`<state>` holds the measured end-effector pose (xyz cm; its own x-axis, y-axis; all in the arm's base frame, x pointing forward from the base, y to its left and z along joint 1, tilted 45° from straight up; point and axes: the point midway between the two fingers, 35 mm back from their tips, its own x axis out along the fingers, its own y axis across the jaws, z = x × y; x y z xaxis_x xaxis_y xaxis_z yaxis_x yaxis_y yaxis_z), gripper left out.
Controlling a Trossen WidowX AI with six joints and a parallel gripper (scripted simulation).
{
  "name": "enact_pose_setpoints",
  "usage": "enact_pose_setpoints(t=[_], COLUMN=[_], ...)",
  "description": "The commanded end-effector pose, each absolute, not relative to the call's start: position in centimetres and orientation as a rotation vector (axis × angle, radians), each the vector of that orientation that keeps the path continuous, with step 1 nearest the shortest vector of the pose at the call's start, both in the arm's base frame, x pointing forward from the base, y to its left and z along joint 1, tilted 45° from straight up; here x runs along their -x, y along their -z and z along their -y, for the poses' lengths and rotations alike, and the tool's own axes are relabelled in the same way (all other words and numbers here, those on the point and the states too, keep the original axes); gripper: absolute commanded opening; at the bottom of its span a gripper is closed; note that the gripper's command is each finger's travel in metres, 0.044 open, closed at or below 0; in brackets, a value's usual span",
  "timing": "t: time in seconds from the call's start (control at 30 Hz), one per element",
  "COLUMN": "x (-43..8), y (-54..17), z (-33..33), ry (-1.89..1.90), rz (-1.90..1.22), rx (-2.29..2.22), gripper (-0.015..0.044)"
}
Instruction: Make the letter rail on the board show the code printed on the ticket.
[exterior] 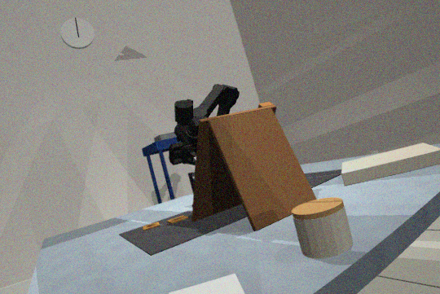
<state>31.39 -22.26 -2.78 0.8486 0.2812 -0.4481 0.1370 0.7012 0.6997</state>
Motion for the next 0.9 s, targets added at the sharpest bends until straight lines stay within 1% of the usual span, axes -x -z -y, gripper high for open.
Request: enact_pose_setpoints(t=[0.0, 0.87], x=[-31.4, -31.6], y=[2.7, 1.5], z=[22.0, 20.8], ry=[-0.081, -0.081], rz=[-0.570, -0.570], rx=[-0.807, -0.808], gripper=[0.0000, 0.0000])
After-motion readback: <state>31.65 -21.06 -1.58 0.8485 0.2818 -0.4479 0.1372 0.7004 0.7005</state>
